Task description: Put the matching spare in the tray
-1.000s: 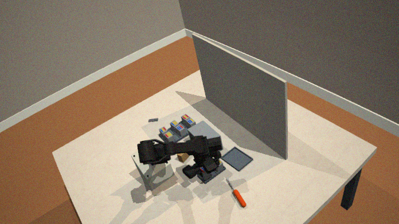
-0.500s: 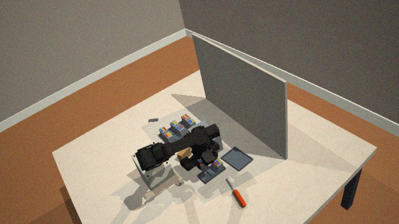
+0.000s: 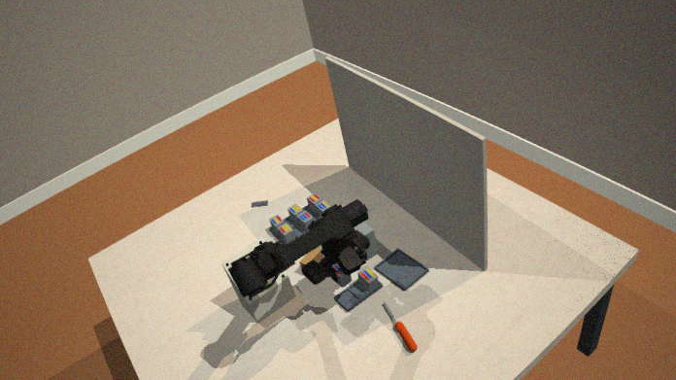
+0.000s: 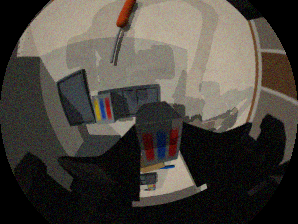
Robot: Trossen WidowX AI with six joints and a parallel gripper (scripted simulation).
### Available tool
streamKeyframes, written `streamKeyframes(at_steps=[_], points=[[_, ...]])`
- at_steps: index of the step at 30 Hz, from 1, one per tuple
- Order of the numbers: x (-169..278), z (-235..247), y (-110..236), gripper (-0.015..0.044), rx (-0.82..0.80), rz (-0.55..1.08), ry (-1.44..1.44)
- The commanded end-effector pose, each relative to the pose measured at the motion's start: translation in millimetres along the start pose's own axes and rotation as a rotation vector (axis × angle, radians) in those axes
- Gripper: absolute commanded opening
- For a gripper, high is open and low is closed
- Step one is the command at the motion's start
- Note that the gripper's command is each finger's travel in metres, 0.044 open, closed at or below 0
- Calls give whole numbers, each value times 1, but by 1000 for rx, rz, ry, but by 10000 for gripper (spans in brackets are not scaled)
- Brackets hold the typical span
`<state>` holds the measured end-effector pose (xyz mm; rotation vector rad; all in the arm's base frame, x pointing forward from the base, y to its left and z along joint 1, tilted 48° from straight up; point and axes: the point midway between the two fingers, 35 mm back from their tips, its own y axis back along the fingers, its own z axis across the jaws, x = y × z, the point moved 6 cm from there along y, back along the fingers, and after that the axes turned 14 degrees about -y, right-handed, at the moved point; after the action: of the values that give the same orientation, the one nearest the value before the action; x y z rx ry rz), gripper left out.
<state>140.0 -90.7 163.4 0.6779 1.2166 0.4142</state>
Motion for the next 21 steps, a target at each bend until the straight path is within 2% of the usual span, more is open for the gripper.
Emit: streamKeyframes(at_steps=[1, 21], points=[[1, 1, 7, 0, -3, 7, -2], [-2, 0, 74, 0, -20, 12, -18]])
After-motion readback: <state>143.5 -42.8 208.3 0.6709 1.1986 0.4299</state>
